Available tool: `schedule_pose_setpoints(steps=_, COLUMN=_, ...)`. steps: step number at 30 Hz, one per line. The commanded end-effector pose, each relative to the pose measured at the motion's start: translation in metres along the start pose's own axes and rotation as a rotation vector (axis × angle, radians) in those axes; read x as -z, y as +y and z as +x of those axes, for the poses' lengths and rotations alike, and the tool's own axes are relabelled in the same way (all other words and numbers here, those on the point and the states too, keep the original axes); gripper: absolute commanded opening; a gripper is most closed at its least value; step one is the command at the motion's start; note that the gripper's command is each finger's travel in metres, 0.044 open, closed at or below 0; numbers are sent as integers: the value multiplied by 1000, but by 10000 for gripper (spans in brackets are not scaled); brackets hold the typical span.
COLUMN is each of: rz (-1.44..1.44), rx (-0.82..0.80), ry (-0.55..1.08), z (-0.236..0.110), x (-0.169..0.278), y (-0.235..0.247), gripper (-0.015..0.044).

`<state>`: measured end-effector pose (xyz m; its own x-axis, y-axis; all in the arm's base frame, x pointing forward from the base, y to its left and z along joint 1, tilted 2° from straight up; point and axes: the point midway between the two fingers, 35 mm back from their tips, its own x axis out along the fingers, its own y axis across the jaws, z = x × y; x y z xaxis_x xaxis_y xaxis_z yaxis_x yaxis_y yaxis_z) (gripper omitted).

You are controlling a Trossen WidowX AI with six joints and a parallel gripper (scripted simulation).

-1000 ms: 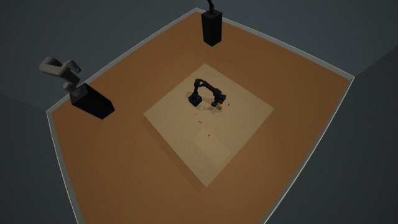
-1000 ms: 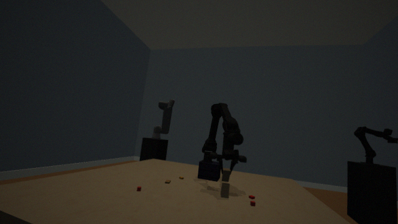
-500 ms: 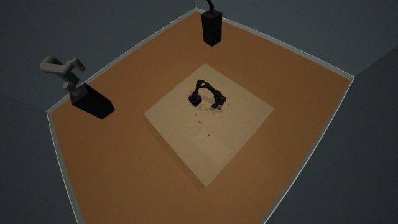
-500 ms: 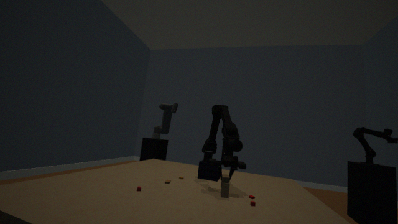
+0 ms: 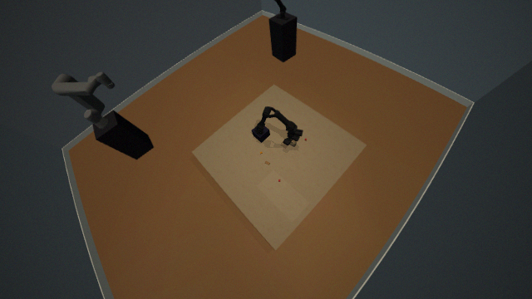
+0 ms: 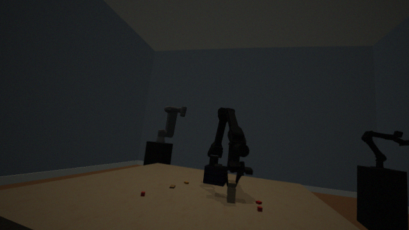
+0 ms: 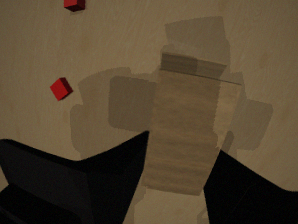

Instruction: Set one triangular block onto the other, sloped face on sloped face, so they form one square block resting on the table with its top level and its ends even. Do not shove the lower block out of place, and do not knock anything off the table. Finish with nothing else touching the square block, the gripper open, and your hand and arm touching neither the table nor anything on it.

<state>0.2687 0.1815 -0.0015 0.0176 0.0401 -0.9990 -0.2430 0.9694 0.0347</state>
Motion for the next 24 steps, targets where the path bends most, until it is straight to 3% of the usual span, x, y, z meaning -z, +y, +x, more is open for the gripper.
schedule_pose_setpoints(steps=1, rz=-4, rx=2, ry=3, z=4, x=-1, y=0, gripper=0)
schedule_pose_setpoints(steps=24, rz=-3, rx=2, ry=4, z=17, x=-6, y=0, gripper=0)
